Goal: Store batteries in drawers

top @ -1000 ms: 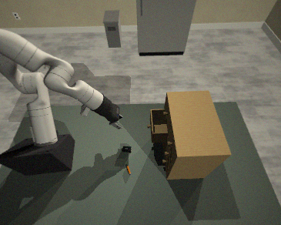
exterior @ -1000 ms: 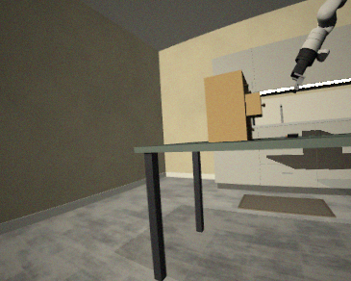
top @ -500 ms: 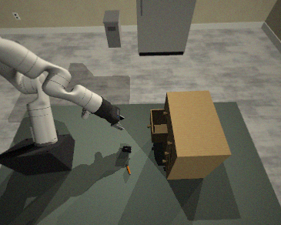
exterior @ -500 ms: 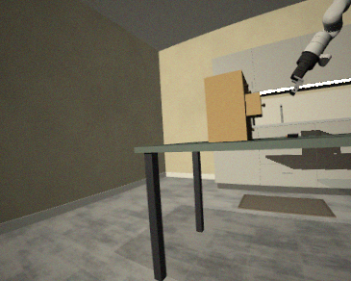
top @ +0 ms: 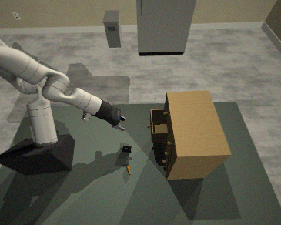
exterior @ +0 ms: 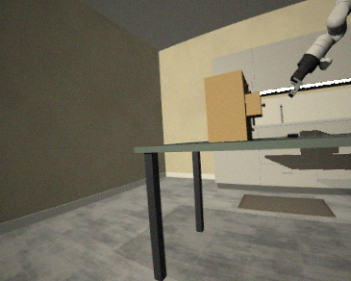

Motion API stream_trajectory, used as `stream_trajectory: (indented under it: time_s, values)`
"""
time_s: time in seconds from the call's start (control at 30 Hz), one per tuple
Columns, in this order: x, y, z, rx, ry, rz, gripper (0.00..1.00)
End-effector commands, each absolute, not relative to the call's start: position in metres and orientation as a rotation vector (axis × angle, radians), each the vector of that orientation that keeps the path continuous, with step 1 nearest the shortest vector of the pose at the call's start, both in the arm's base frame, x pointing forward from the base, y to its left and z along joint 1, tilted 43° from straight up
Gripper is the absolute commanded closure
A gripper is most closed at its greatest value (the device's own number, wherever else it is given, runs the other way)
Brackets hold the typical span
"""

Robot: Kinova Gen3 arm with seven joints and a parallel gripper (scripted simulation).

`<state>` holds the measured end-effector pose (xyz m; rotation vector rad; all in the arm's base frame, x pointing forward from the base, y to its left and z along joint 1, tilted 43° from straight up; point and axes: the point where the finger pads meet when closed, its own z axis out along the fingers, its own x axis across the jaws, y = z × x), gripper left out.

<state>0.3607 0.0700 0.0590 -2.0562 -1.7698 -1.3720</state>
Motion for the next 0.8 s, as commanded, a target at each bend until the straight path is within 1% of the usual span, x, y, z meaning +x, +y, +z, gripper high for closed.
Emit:
stream_trajectory:
  time_s: [0.0, 0.77]
  values:
    - [0.3587, 0.0746, 0.0581, -2.049, -1.761, -1.376, 0.00]
    - [0.3619, 0.0793, 0.0535, -2.072, -1.745, -1.431, 0.00]
